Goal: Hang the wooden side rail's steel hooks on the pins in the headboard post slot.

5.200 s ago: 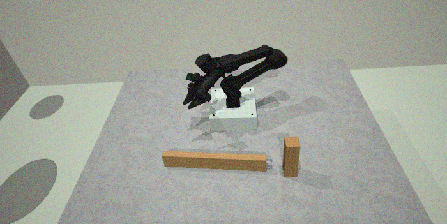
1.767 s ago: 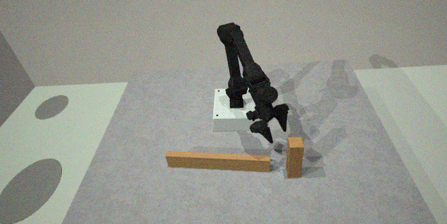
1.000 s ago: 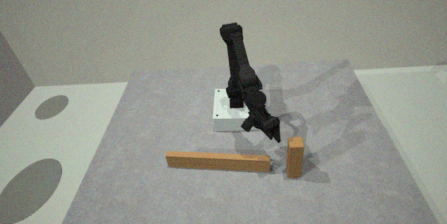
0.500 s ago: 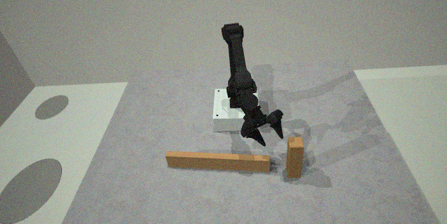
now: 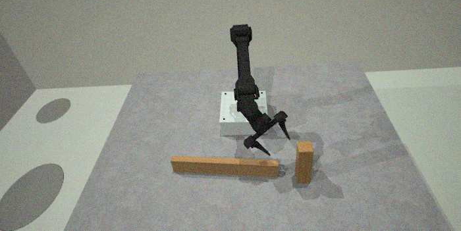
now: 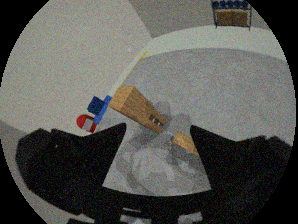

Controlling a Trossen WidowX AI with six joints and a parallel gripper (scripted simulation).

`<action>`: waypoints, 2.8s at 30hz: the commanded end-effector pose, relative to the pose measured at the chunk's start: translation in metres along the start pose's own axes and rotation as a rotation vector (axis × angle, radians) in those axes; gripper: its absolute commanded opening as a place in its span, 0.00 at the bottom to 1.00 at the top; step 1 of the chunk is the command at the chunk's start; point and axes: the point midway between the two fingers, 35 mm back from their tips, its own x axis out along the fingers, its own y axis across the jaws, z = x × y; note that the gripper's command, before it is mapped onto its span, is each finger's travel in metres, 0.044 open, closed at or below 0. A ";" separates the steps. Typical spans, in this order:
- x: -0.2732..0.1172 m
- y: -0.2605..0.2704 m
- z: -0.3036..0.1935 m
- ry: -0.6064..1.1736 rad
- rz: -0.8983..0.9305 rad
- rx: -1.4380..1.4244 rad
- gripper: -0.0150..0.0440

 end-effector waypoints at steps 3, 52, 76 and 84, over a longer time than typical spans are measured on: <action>0.001 -0.017 -0.015 -0.038 0.075 -0.714 1.00; 0.004 -0.049 0.000 0.246 -0.343 0.703 1.00; -0.033 -0.060 0.008 -0.014 -1.031 1.775 1.00; -0.033 -0.060 0.008 -0.014 -1.031 1.775 1.00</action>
